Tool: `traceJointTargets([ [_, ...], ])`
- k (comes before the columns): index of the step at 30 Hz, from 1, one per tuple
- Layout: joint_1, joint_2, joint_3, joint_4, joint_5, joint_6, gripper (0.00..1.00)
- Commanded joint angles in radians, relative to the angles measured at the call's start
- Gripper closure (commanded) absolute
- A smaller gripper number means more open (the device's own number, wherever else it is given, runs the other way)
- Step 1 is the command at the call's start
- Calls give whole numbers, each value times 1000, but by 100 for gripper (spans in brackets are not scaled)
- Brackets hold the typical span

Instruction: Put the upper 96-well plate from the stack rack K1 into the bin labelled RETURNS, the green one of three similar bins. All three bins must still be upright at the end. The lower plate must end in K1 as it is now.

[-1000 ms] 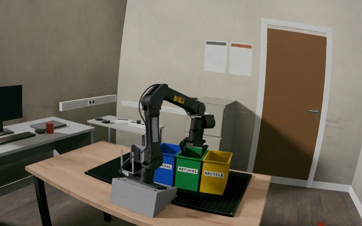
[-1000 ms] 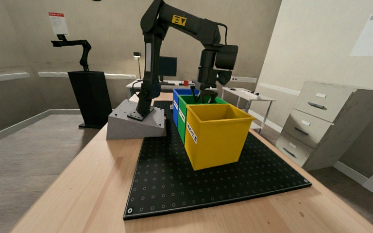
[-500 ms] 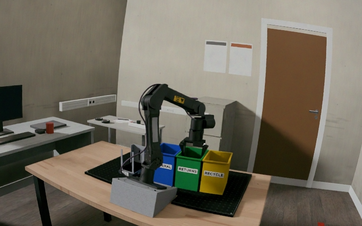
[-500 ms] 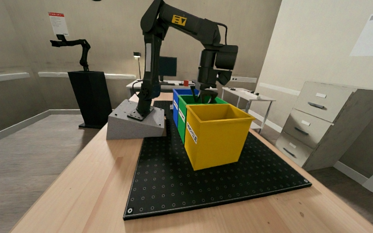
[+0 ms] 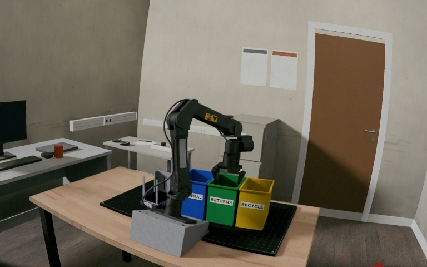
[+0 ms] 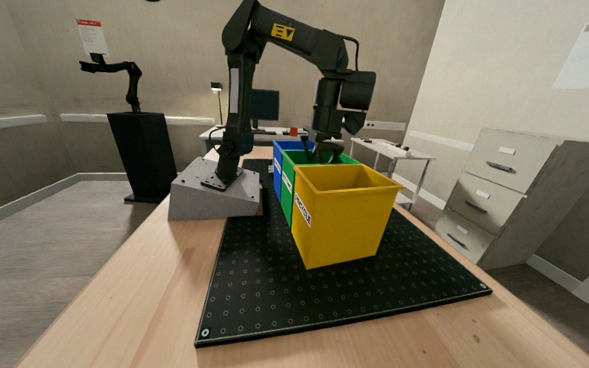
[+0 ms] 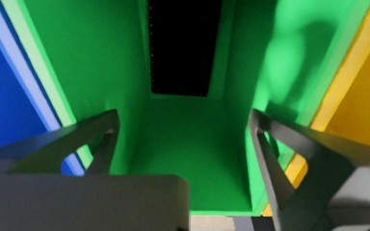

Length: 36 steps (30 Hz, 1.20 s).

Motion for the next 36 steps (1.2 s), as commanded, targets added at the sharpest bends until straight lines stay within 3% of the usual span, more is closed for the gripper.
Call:
traceJointTargets([
  [1, -16, -42, 35, 10, -6, -5, 1],
  [21, -16, -42, 35, 10, -6, -5, 1],
  [22, -16, -42, 35, 10, -6, -5, 18],
  [36, -16, -42, 35, 10, -6, -5, 18],
])
